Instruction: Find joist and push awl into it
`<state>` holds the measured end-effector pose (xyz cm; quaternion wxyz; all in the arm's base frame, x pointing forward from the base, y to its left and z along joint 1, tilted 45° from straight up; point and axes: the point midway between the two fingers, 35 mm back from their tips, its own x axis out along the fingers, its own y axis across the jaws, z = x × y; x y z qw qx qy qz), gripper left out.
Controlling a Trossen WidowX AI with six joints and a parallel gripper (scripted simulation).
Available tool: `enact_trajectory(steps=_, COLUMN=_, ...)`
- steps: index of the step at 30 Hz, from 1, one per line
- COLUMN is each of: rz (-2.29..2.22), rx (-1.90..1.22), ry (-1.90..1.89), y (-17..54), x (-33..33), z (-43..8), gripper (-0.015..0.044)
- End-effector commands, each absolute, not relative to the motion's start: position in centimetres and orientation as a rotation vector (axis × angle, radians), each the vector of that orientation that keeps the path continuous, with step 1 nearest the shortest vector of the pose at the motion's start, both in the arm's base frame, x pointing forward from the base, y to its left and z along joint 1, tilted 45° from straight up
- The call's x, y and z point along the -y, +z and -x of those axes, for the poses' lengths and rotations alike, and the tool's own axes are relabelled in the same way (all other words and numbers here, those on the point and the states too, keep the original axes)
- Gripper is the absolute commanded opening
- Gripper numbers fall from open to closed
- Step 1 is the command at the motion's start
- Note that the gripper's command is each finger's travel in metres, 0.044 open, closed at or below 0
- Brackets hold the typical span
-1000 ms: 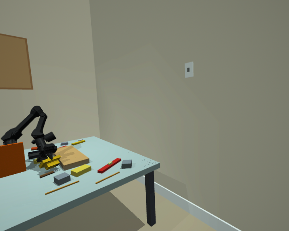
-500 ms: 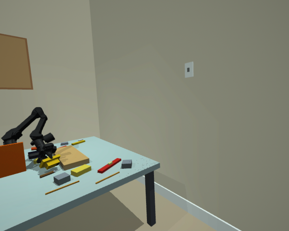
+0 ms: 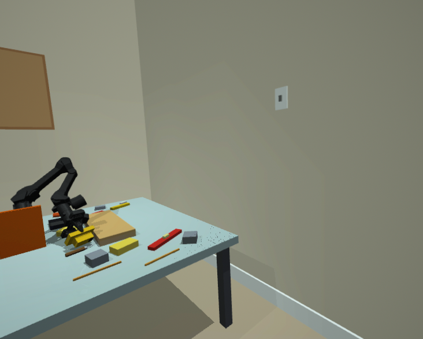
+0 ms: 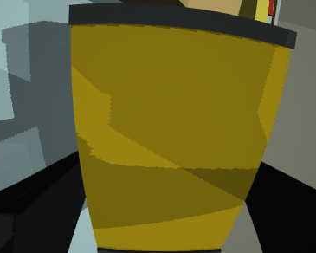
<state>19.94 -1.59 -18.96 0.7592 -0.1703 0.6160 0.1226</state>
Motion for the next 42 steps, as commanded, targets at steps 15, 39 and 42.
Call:
enact_trajectory(steps=15, rz=0.37, rx=-1.343, ry=0.279, y=-19.6, x=0.8, z=-19.7, gripper=0.0157)
enact_trajectory(steps=39, rz=0.369, rx=-1.343, ry=0.279, y=-18.7, x=0.8, z=-19.6, gripper=0.044)
enact_trajectory(steps=42, rz=0.369, rx=-1.343, ry=0.28, y=-18.4, x=0.8, z=-19.6, gripper=0.044)
